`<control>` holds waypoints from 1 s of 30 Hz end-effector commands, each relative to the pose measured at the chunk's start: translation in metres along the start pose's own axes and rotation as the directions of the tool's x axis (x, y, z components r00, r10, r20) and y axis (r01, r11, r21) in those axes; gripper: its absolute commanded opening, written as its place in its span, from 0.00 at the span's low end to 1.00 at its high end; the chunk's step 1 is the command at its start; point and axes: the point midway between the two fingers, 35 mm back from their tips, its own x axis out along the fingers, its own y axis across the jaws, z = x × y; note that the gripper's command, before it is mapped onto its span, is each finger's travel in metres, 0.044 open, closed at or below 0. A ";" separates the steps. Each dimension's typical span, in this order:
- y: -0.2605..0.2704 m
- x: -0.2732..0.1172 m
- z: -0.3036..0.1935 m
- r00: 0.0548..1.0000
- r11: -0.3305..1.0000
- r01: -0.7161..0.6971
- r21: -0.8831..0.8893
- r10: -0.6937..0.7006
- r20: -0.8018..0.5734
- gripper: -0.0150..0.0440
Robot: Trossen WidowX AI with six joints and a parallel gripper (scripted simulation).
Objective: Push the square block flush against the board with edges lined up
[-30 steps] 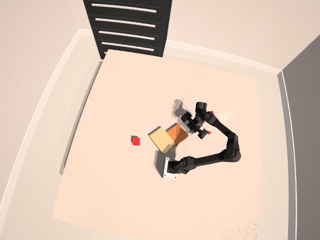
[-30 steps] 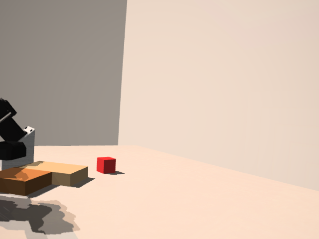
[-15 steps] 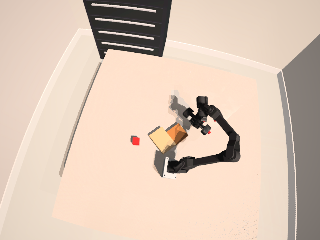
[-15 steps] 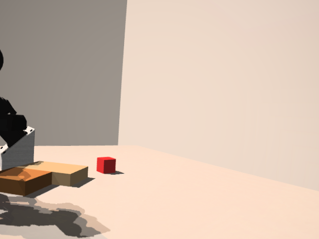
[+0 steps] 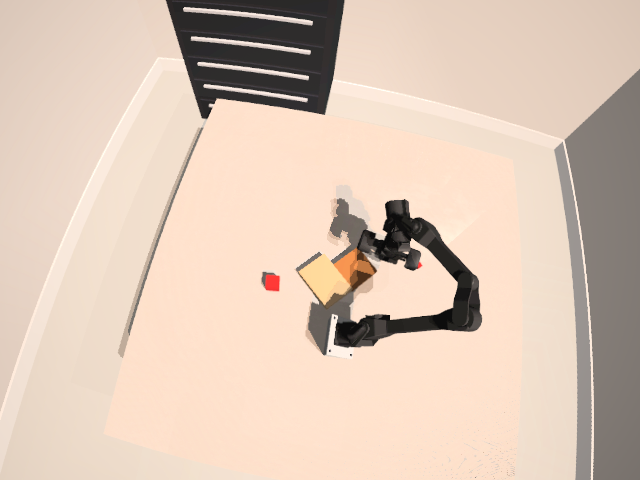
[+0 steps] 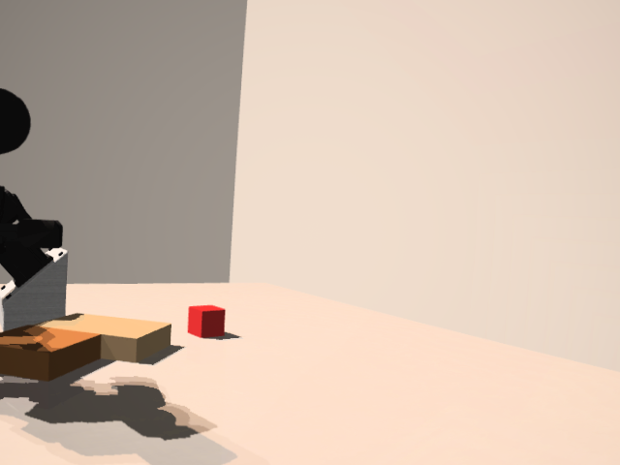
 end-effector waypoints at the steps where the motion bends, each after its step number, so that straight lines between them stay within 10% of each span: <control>1: 0.001 -0.001 -0.011 1.000 0.993 -0.005 -0.117 0.005 -0.002 0.25; 30: 0.005 0.001 -0.086 1.000 0.433 -0.010 -0.902 0.001 -0.011 0.25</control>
